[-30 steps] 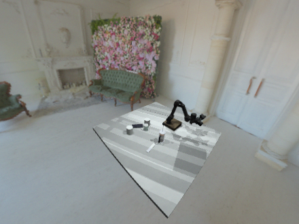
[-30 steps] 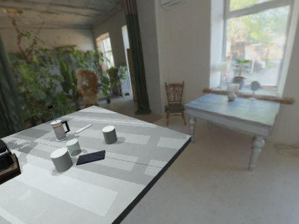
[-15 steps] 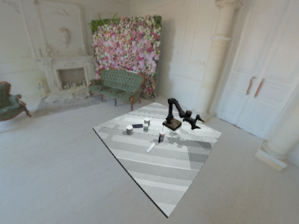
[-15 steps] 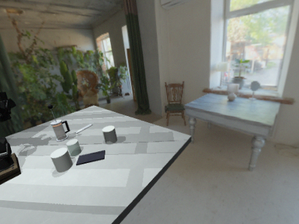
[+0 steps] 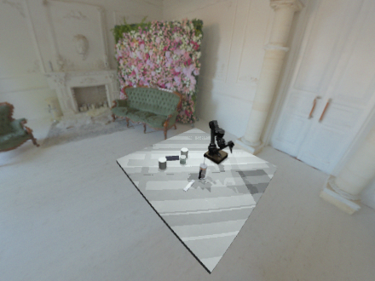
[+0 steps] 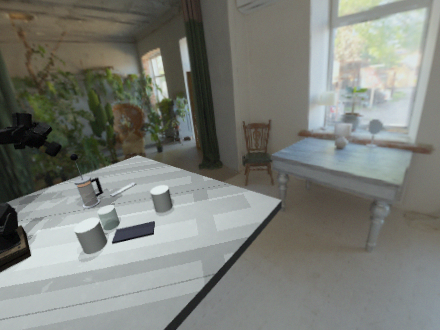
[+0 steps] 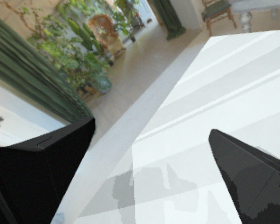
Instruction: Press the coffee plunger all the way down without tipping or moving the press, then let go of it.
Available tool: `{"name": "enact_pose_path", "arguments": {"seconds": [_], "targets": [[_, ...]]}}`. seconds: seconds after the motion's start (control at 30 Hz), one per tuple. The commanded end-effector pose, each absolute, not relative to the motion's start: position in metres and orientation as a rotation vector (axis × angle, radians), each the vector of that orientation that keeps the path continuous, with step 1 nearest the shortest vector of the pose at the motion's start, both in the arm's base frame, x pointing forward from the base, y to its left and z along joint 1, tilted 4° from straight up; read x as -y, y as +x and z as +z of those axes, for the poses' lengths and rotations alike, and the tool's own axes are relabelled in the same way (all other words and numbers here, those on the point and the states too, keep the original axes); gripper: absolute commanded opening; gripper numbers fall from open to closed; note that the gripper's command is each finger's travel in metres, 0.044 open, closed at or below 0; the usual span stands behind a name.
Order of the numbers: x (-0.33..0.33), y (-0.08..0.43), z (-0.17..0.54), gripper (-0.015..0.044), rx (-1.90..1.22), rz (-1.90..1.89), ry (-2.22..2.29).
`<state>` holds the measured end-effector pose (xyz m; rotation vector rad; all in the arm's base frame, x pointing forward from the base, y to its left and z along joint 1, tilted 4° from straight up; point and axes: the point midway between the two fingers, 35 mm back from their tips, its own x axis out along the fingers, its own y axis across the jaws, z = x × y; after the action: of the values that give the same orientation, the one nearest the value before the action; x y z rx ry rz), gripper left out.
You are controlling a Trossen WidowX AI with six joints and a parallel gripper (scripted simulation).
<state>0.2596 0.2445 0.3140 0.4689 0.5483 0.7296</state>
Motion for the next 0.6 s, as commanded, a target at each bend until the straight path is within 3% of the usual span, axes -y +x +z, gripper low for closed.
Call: {"name": "enact_pose_path", "arguments": {"seconds": [0.0,0.23,0.57], "targets": [[-0.181,0.27,0.326,0.044,-0.462,0.548,0.279],[-0.077,0.254,0.334,0.044,-0.438,0.248,-0.074],[-0.075,0.26,0.279,0.044,-0.439,0.243,-0.085]]}}
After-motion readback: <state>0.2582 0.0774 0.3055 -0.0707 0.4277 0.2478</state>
